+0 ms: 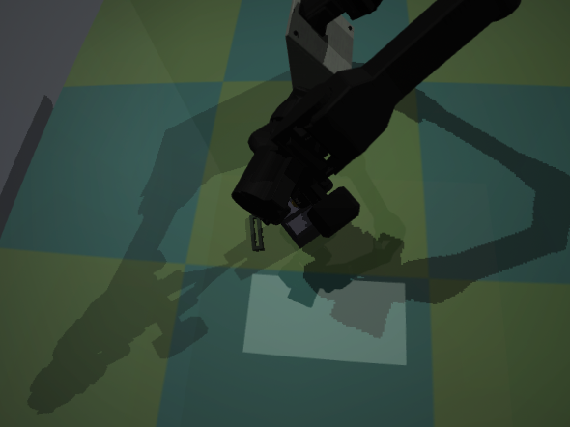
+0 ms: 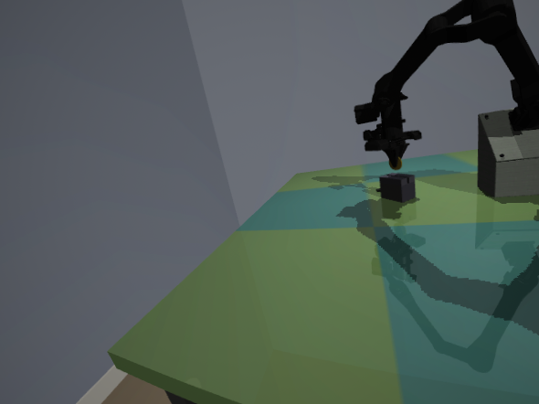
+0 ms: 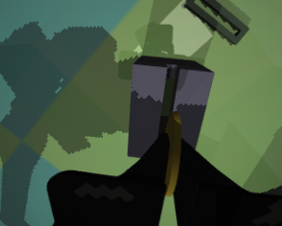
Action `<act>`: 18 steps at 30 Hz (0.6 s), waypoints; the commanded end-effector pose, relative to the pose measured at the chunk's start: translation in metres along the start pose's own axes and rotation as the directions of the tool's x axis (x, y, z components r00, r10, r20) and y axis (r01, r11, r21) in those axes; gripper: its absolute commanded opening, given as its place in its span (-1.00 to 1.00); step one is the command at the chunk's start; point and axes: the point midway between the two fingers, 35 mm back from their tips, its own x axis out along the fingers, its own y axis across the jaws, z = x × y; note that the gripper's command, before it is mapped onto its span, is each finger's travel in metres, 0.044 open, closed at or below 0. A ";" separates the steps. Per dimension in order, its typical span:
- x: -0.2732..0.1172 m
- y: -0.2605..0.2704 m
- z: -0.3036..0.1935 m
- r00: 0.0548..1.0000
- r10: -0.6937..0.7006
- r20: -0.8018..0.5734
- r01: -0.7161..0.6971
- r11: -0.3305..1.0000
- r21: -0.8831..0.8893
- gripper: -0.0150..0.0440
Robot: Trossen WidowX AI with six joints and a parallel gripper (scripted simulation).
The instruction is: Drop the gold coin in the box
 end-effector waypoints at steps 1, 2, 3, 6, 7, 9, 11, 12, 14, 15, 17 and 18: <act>-0.001 0.002 -0.001 1.000 0.001 0.001 -0.001 1.000 0.003 -0.48; -0.001 0.001 -0.001 1.000 0.001 0.001 -0.001 1.000 0.002 -0.49; 0.000 0.001 0.000 1.000 0.000 0.000 0.000 1.000 0.001 -0.49; 0.000 0.000 0.000 1.000 0.000 0.000 0.000 1.000 0.000 -0.49; 0.000 0.000 0.000 1.000 0.000 0.000 0.000 1.000 0.000 -0.49; 0.000 0.000 0.000 1.000 0.000 0.000 0.000 1.000 0.000 -0.49; 0.001 0.000 0.000 1.000 0.000 0.000 0.000 1.000 0.000 -0.49; 0.001 0.000 0.000 1.000 0.000 0.000 0.000 1.000 0.000 -0.49; 0.003 0.000 0.000 1.000 0.000 0.000 0.000 1.000 0.001 -0.49; 0.004 0.000 0.000 1.000 0.000 0.000 0.000 1.000 0.002 -0.49; 0.005 0.000 0.000 1.000 0.000 0.000 0.000 1.000 0.005 -0.49; 0.005 0.000 -0.001 1.000 0.000 0.000 0.000 1.000 0.006 -0.49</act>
